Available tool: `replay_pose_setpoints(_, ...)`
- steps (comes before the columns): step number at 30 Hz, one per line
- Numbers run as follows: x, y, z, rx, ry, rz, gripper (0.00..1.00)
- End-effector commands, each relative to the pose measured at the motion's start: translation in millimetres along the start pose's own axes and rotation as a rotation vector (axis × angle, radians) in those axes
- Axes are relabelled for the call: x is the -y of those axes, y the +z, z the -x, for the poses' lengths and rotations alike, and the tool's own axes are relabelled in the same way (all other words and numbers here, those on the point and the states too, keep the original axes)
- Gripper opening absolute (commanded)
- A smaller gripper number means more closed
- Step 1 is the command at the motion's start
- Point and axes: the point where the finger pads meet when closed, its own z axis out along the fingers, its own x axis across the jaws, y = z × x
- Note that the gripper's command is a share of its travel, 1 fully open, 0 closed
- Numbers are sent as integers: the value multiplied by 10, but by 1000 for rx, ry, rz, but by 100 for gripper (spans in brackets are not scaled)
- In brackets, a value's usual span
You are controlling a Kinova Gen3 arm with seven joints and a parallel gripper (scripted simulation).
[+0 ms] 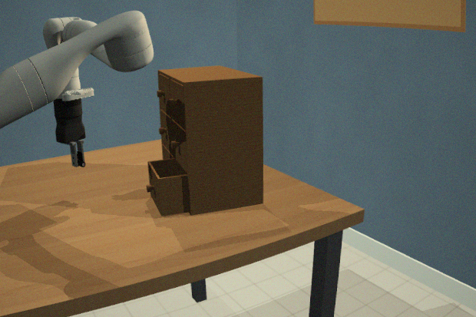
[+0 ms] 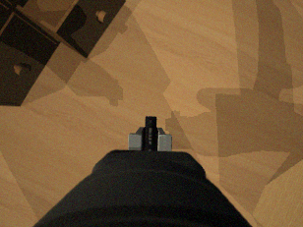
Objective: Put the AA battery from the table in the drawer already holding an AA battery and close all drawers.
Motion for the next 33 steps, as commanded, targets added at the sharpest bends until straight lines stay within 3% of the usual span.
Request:
replay_pose_setpoints(1, -2, -36, 15, 6, 1, 0, 31)
replay_pose_setpoints(33, 21, -36, 13, 6, 31, 0, 31)
